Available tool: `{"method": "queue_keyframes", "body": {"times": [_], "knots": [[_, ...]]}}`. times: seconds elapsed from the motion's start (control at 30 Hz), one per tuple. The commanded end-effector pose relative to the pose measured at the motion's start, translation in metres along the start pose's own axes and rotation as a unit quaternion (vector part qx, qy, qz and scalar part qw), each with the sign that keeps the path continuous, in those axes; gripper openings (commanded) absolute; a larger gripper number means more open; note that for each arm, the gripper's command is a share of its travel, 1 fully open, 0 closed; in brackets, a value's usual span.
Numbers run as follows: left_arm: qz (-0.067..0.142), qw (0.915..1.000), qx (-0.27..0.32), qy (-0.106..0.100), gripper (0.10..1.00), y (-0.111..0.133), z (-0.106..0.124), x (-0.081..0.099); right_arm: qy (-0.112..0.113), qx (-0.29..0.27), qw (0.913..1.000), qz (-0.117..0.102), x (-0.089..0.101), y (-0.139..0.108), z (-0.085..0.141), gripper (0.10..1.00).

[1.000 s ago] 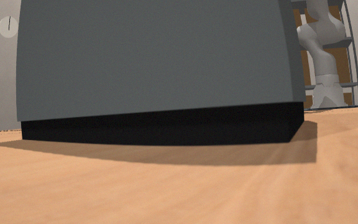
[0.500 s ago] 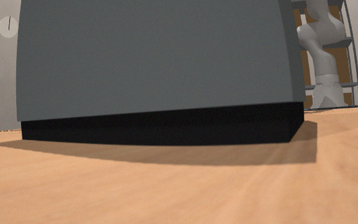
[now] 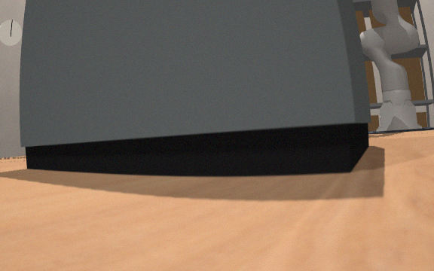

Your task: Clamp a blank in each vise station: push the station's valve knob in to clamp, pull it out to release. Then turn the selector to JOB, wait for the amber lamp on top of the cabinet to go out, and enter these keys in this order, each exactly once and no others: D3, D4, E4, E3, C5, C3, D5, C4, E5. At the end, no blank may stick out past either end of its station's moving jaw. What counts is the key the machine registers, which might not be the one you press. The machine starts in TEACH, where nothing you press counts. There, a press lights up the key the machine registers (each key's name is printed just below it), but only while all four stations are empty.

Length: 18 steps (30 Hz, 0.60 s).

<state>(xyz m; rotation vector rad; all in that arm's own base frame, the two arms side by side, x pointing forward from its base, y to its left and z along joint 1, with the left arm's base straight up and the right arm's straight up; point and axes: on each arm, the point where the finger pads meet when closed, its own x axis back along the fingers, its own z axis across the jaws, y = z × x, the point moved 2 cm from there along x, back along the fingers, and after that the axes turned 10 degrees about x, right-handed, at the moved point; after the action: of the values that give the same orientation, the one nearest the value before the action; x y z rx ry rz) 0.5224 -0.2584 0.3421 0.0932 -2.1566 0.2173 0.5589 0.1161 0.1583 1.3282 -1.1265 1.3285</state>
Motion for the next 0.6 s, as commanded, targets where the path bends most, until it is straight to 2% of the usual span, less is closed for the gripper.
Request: {"method": "queue_keyframes", "body": {"times": [0.0,0.13,0.37,0.47,0.57], "knots": [[0.000,1.0000,0.000,0.000,1.000,0.000,0.000,0.000,0.000,0.001,1.0000,0.000,0.019,0.000,0.000,0.099],[0.000,1.0000,0.000,0.000,1.000,0.000,0.000,0.000,0.000,0.001,1.0000,0.000,0.032,0.000,0.000,0.099],[0.000,1.0000,0.000,0.000,1.000,0.000,0.000,0.000,0.000,0.001,1.0000,0.000,0.033,-0.002,0.000,0.099],[0.000,1.0000,0.000,0.000,1.000,0.000,0.000,0.000,-0.001,0.001,1.0000,0.000,0.033,-0.010,0.002,0.099],[0.000,1.0000,0.000,0.000,1.000,0.000,0.000,0.000,-0.001,0.001,1.0000,0.000,0.034,-0.029,0.004,0.099]]}}
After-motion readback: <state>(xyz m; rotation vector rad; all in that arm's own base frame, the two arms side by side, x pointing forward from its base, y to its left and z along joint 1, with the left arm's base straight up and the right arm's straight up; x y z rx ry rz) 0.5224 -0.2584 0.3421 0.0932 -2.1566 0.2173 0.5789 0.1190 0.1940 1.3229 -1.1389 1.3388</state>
